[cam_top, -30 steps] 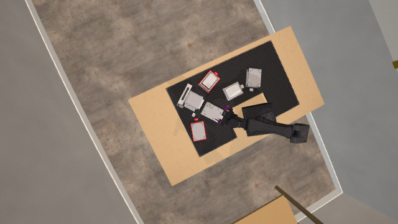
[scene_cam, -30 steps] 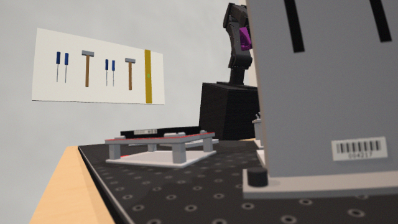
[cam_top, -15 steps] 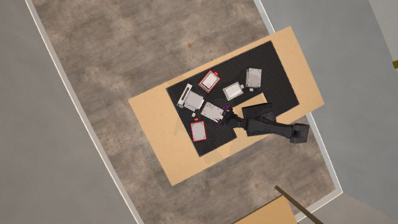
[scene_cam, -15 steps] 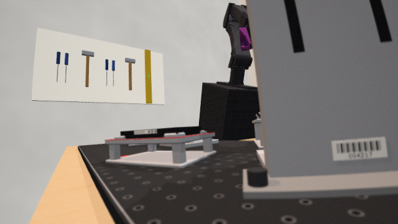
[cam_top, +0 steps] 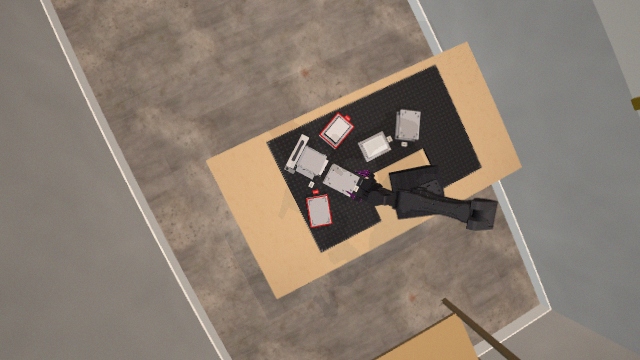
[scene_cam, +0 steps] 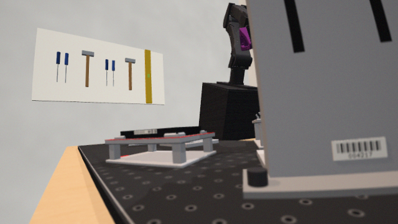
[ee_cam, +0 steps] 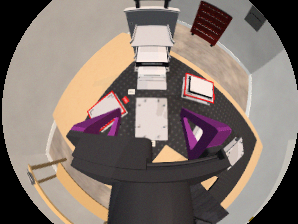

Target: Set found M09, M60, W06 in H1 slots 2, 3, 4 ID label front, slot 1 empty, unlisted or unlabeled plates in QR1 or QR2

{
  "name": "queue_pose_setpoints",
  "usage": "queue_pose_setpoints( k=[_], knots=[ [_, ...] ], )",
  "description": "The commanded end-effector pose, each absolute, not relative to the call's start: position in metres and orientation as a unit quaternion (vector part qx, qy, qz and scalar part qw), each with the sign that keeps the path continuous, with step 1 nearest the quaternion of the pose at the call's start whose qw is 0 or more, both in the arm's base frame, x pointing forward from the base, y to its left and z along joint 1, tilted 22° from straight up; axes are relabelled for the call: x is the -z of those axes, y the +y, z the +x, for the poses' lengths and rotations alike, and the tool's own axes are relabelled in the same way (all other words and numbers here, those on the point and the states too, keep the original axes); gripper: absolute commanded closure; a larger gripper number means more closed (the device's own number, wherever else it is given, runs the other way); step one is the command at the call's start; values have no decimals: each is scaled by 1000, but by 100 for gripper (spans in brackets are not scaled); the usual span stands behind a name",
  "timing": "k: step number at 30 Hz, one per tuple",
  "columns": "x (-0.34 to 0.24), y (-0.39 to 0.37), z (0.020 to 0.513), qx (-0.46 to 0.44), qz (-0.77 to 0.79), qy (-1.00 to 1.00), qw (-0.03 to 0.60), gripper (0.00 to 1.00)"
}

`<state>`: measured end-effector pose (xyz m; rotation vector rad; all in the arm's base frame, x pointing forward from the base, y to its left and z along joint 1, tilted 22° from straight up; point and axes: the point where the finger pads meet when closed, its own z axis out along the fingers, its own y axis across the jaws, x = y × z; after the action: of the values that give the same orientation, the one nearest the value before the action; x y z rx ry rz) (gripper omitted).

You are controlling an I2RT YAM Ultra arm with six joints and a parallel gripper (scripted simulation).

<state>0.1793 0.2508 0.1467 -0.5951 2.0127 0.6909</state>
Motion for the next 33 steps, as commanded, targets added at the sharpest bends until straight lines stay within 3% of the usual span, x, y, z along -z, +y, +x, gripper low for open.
queue_pose_setpoints(
  k=[1,19,33],
  knots=[
    [-148,250,180,-277,-239,815,450,0],
    [-148,250,180,-277,-239,815,450,0],
    [-104,267,184,-277,-239,815,450,0]
  ],
)
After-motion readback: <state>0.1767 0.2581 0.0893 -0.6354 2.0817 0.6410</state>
